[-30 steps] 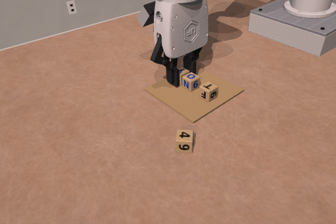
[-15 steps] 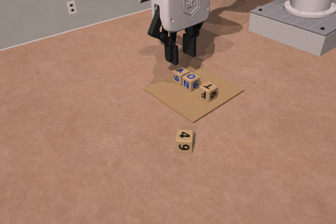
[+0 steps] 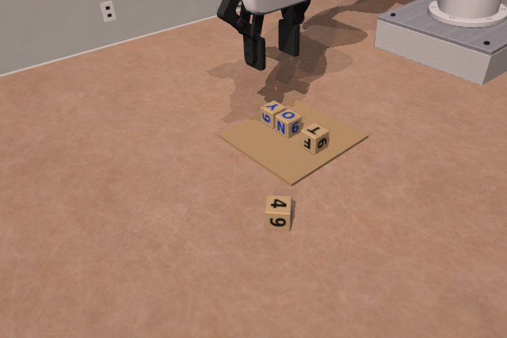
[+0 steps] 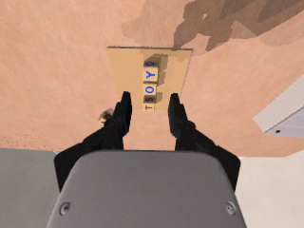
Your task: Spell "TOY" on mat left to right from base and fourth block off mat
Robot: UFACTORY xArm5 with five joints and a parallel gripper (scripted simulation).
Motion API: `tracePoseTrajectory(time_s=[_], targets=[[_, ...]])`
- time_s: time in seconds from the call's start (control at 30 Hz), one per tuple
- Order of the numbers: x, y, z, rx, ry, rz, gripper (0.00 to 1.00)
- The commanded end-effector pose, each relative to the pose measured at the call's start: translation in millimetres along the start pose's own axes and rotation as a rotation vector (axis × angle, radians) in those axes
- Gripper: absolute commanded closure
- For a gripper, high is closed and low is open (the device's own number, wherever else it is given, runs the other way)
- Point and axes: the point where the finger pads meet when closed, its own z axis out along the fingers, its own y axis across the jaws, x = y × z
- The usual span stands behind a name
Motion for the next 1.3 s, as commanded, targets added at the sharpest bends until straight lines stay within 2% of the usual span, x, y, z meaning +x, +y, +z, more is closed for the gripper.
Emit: tracePoseTrajectory(time_s=[0.0, 0.6, 0.93, 0.97, 1.27], targets=[[0.1, -1.2, -1.3, 0.003, 0.0, 0.0, 0.0], [0.1, -1.2, -1.2, 0.003, 0.0, 0.0, 0.0], [-0.7, 0.0, 6.8, 0.003, 0.0, -0.004, 0.0], [-0.7, 0.0, 6.8, 0.003, 0.0, -0.004, 0.56], [-0.7, 0.0, 6.8, 0.003, 0.0, -0.004, 0.56]])
